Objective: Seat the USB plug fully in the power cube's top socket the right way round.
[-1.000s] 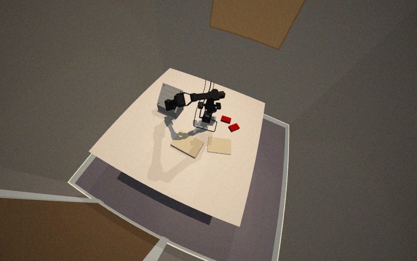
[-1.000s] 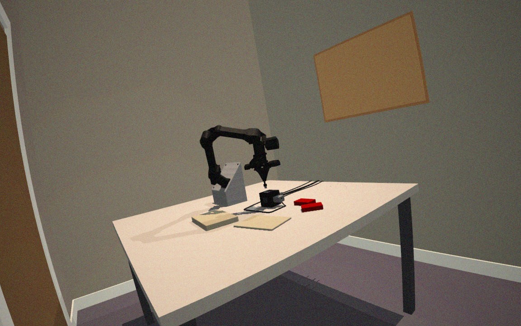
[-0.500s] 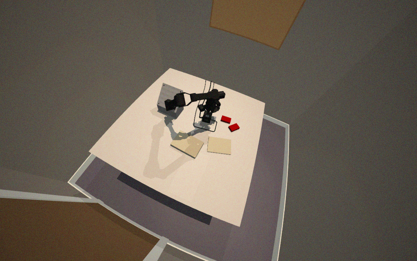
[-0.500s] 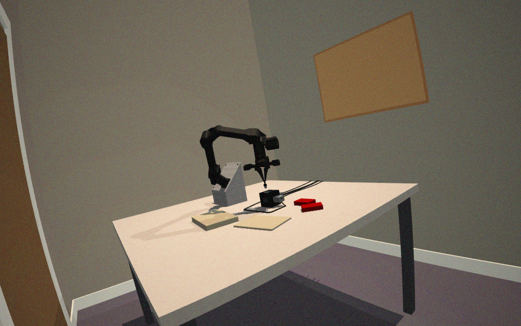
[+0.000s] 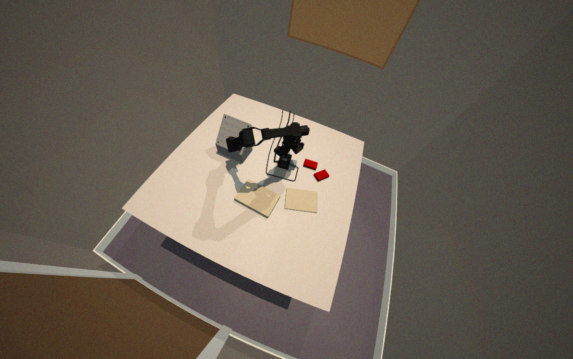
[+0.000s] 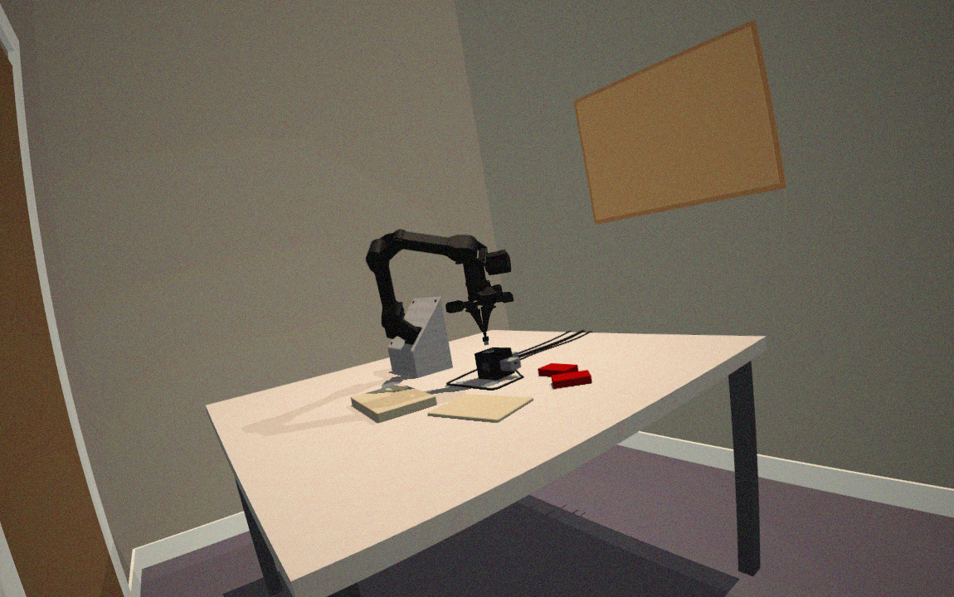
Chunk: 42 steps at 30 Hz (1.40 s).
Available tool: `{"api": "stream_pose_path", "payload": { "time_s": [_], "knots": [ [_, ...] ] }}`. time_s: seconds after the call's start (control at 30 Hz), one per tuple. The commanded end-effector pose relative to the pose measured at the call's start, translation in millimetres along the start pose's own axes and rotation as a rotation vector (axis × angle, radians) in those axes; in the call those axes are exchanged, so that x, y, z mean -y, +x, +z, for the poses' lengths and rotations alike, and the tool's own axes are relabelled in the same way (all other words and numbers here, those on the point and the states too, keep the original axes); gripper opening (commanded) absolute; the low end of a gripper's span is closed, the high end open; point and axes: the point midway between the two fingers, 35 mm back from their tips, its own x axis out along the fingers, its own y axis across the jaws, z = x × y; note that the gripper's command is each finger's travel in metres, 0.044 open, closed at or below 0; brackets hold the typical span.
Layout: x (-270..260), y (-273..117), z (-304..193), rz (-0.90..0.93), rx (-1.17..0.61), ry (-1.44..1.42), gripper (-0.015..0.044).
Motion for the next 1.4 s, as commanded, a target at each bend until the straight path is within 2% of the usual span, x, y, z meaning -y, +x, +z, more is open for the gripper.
{"api": "stream_pose_path", "payload": {
  "time_s": [0.0,1.37],
  "knots": [
    [-0.2,0.3,0.1,0.001,0.000,-0.101,0.0000],
    [-0.2,0.3,0.1,0.001,0.001,-1.174,0.0000]
  ]
}}
